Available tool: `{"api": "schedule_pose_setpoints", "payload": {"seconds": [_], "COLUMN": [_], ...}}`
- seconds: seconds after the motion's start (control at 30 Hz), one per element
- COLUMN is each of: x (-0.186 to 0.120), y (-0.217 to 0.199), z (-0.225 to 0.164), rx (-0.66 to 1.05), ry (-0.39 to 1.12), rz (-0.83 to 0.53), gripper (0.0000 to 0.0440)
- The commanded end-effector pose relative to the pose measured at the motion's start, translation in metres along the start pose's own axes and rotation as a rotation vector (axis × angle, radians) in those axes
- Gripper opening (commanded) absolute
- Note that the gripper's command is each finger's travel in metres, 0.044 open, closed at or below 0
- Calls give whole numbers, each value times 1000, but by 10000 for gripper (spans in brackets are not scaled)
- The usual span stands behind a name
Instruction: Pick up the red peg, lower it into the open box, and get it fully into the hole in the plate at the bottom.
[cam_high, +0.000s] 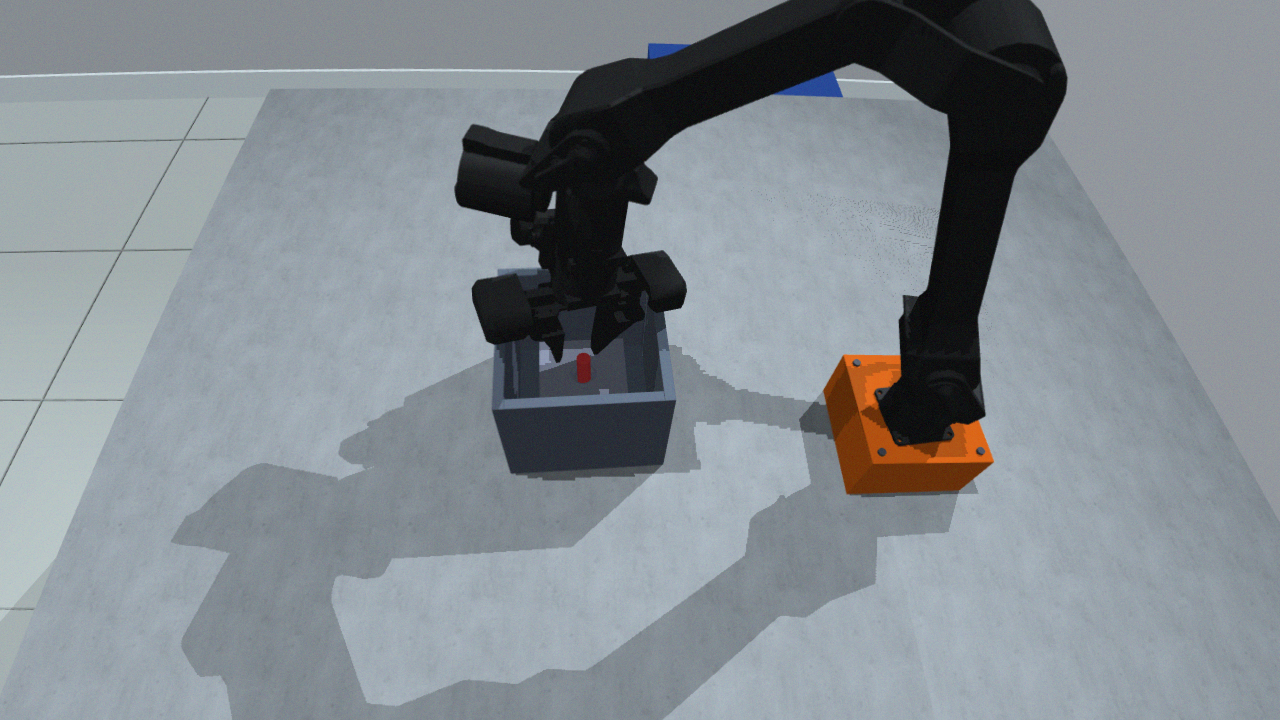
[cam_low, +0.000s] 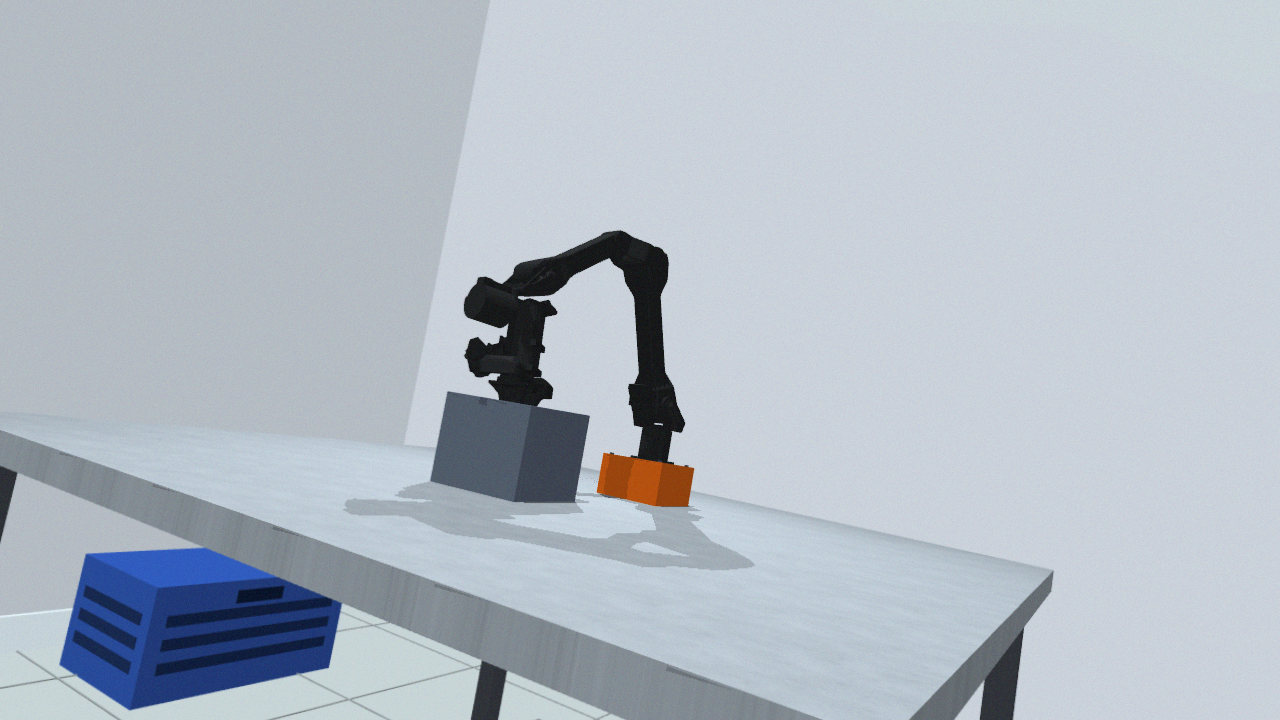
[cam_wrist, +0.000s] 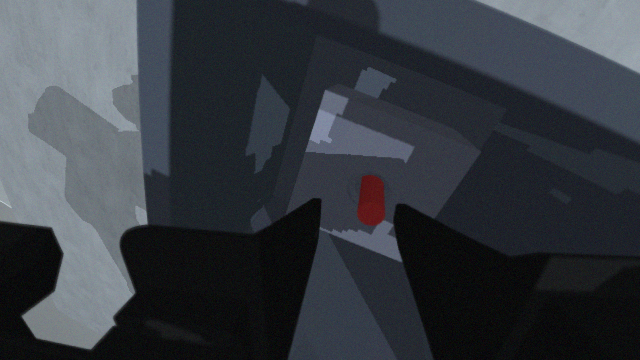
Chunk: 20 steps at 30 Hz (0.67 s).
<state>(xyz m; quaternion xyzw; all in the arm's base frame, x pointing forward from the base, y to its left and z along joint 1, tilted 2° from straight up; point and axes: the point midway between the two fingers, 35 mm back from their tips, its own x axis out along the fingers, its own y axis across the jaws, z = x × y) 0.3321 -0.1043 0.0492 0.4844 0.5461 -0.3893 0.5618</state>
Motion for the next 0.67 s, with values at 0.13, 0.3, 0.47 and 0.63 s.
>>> {"api": "schedule_pose_setpoints", "payload": {"seconds": [0.13, 0.3, 0.47, 0.63], "x": [-15, -28, -42, -56], "y": [9, 15, 21, 28], "z": [6, 11, 18, 25], "rx": [6, 9, 10, 7], "ry": [52, 72, 81, 82], "rz": [56, 100, 147, 197], "gripper": [202, 214, 225, 236]}}
